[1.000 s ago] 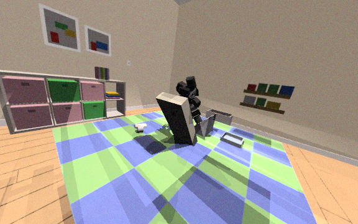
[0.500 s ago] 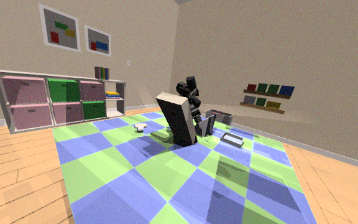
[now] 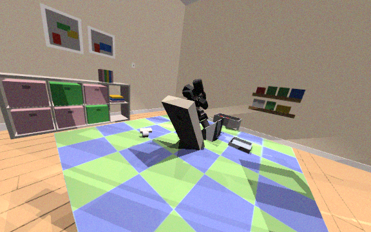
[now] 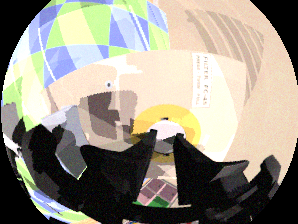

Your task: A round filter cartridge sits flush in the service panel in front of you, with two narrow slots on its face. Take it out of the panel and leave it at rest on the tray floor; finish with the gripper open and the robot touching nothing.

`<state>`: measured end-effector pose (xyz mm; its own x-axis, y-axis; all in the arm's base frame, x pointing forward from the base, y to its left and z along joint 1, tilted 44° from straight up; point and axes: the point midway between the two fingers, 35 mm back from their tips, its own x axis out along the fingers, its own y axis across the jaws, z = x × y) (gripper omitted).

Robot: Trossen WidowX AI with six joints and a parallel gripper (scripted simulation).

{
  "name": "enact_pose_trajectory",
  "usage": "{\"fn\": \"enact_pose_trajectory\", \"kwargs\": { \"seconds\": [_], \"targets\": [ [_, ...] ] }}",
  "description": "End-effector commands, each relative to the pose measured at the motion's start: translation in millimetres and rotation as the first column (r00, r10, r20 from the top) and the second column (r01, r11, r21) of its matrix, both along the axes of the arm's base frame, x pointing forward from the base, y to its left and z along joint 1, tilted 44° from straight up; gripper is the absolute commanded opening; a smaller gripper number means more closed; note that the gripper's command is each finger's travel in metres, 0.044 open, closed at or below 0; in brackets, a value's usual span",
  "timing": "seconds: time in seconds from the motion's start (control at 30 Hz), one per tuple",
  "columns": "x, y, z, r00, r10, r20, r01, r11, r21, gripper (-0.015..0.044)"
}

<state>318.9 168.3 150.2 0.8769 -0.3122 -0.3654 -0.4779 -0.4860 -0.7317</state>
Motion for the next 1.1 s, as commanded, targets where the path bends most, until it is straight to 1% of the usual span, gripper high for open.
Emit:
{"fn": "enact_pose_trajectory", "kwargs": {
  "seconds": [0.0,0.23,0.5,0.8,1.07],
  "targets": [
    [5.8,-2.9,-2.4,0.997,-0.064,0.036,0.058,0.987,0.150,0.0000],
    [6.0,-3.0,-2.5,0.982,-0.169,0.086,0.127,0.924,0.362,0.0000],
    [5.9,-3.0,-2.4,0.949,-0.295,0.113,0.176,0.791,0.585,0.0000],
    [5.6,-2.8,-2.3,0.894,-0.435,0.103,0.190,0.579,0.793,0.0000],
    [5.2,-2.7,-2.2,0.836,-0.546,0.058,0.165,0.350,0.922,0.0000]
  ]
}}
